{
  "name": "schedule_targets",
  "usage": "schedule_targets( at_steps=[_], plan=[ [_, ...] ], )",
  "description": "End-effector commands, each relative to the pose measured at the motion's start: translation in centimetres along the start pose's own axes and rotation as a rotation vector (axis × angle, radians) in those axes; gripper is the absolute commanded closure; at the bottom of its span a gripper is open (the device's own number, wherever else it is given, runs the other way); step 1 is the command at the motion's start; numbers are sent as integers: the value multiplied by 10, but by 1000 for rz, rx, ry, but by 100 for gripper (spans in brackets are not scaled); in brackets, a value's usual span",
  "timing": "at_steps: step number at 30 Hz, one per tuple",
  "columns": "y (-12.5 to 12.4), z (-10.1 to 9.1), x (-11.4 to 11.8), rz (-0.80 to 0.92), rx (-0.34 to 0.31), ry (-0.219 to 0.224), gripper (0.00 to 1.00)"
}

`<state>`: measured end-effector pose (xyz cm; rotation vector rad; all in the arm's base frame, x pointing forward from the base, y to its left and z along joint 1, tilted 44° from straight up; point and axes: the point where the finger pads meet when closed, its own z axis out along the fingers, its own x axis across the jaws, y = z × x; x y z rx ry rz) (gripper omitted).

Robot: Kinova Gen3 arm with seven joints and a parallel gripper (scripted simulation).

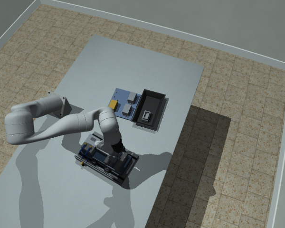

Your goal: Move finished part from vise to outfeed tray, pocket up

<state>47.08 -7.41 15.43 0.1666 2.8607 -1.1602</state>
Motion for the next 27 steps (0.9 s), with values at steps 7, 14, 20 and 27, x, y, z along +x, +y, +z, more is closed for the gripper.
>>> schedule_targets(
  at_steps=[7, 14, 20, 27],
  plan=[
    [1, -12, -2, 0, -4, -8, 100],
    [1, -15, -2, 0, -4, -8, 100],
    [1, -15, -2, 0, -4, -8, 100],
    [3, -15, -3, 0, -4, -8, 100]
  ],
)
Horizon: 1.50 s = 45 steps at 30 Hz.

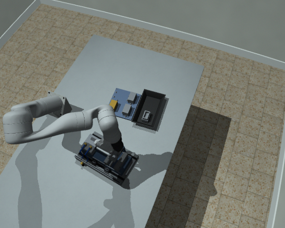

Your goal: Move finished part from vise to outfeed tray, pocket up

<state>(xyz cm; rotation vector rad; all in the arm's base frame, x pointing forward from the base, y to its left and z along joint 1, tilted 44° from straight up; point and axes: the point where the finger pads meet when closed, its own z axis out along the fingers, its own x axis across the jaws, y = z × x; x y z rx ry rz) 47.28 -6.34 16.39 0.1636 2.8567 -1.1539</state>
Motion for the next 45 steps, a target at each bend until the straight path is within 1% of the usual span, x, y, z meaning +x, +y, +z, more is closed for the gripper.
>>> schedule_targets(
  at_steps=[1, 12, 19, 25, 27, 34, 42, 44, 45],
  plan=[
    [2, -1, -1, -1, -1, -2, 100],
    [14, -4, -8, -7, 1, -6, 100],
    [33, -8, -18, -16, 5, -11, 100],
    [58, -13, -28, -28, 8, -17, 100],
    [58, -13, -28, -28, 8, -17, 100],
    [98, -20, -41, -46, 11, -25, 100],
    [153, -26, -50, -70, 12, -32, 100],
    [153, -26, -50, -70, 12, -32, 100],
    [160, -26, -51, -74, 12, -32, 100]
  ],
)
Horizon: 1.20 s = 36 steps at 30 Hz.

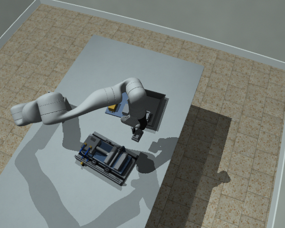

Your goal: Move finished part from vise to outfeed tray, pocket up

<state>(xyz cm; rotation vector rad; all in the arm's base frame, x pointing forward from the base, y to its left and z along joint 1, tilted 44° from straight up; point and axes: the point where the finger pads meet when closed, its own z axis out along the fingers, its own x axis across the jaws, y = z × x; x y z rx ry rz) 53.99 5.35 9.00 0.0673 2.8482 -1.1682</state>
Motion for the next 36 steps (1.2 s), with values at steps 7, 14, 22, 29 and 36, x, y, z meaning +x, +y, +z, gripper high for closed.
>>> schedule_targets(
  at_steps=[7, 14, 22, 29, 36],
  plan=[
    [71, -2, -5, -42, 2, -5, 100],
    [125, -2, -1, -67, 0, -4, 100],
    [167, 0, 7, -86, -3, -1, 100],
    [209, 5, 20, -107, -7, 6, 100],
    [234, 9, 30, -119, -9, 11, 100]
  ],
)
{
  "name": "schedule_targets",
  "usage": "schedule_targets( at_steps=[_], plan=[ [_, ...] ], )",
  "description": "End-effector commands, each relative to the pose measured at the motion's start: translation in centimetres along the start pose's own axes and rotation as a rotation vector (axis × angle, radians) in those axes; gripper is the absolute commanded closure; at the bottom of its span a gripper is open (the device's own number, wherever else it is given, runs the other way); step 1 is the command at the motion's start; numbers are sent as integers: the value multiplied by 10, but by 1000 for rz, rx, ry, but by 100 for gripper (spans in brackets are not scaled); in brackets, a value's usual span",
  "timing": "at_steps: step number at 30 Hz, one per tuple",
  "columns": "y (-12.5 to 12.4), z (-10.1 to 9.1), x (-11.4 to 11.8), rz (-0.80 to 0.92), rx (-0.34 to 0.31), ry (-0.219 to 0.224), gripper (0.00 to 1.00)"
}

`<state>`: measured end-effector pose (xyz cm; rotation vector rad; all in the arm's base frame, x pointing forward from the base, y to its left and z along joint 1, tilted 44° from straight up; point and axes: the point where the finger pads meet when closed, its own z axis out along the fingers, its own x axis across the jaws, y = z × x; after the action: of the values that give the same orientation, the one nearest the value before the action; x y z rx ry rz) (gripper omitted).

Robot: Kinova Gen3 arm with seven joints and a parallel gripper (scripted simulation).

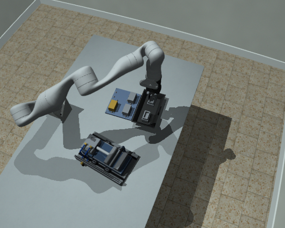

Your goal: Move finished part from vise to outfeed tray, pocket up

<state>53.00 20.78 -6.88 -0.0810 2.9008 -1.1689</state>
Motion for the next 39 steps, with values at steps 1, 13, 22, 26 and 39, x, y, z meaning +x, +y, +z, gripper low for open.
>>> schedule_targets(
  at_steps=[1, 13, 22, 26, 39],
  plan=[
    [18, 7, 6, -15, 5, 3, 100],
    [53, 15, 20, -32, 2, 12, 100],
    [64, 19, 25, -38, 1, 16, 100],
    [66, 19, 27, -39, 1, 16, 100],
    [67, 20, 27, -39, 1, 17, 100]
  ],
)
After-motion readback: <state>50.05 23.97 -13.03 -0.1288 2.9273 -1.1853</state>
